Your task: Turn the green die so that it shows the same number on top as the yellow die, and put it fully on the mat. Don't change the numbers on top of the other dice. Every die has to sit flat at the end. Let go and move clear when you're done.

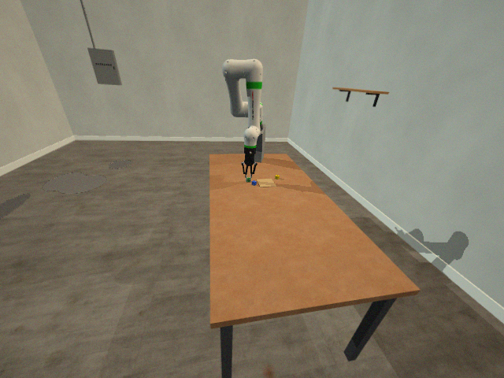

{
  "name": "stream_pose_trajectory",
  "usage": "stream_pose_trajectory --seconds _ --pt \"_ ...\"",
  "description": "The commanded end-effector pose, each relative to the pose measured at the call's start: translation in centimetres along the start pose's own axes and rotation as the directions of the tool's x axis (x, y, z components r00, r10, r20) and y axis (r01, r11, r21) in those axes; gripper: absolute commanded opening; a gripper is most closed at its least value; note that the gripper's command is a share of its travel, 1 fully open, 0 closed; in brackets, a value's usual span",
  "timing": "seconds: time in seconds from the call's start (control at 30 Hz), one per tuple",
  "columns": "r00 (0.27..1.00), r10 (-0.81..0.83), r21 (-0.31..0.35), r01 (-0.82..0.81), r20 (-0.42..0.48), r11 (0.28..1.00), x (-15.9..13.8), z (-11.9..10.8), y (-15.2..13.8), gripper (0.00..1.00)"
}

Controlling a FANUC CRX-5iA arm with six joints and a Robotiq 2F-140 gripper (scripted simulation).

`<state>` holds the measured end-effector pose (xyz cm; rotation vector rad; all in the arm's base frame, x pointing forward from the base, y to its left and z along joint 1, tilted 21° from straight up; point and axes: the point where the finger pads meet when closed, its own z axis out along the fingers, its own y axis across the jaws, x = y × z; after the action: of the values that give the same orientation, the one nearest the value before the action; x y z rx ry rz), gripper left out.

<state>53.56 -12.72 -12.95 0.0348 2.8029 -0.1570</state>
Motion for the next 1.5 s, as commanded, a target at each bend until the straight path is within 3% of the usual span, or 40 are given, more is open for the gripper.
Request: stream_pose_trajectory --seconds 0.0,1.13,1.47 --pt "1.000 0.000 0.002 0.000 0.008 1.000 0.0 0.0 0.0 0.16" --pt "1.000 0.000 0.003 0.000 0.008 1.000 0.0 -2.3 0.0 0.16" --pt "1.000 0.000 0.002 0.000 0.008 1.000 0.1 -7.1 0.0 0.16"
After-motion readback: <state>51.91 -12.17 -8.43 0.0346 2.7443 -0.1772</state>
